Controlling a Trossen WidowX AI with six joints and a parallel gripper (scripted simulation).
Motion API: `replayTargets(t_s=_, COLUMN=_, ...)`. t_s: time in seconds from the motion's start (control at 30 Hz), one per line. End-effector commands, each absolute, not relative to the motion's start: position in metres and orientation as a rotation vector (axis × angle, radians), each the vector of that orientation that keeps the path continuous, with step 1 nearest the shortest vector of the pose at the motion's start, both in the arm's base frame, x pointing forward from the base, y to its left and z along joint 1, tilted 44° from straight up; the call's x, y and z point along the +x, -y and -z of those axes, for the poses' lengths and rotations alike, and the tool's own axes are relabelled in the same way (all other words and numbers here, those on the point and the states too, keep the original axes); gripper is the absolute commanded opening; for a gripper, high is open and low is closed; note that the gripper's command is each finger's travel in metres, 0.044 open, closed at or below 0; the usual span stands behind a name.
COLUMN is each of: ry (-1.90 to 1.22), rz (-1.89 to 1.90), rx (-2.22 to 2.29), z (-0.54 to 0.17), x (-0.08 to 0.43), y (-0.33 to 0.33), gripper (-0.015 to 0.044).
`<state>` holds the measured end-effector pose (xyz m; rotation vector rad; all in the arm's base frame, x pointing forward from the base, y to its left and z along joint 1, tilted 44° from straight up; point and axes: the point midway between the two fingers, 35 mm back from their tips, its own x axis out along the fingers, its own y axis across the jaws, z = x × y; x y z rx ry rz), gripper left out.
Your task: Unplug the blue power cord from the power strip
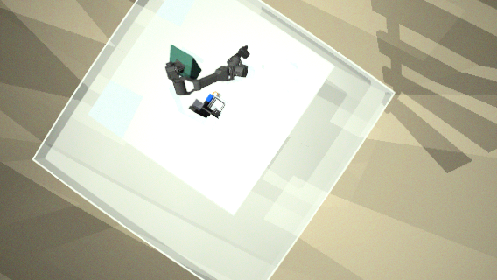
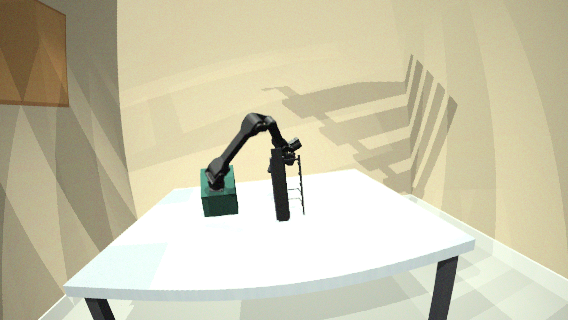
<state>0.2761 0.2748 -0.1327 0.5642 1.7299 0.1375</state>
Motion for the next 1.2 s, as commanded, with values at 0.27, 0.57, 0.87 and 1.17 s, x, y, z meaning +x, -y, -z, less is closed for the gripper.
replayTargets(t_s=0.27, ry=-1.58, rz=-0.323, rx=-0.348, z=0.085, x=0.283, y=-0.195, gripper=0.0164)
replayTargets(t_s=0.57, ry=-1.561, rz=-0.513, rx=-1.158, z=0.018, x=0.279, y=-0.123, gripper=0.016)
replayTargets(t_s=0.87, ry=-1.595, rz=-0.732, rx=-1.85, z=-0.055, x=0.274, y=-0.069, gripper=0.016)
replayTargets(t_s=1.17, ry=-1.597, rz=-0.741, rx=-1.874, z=-0.058, x=0.274, y=-0.067, gripper=0.016)
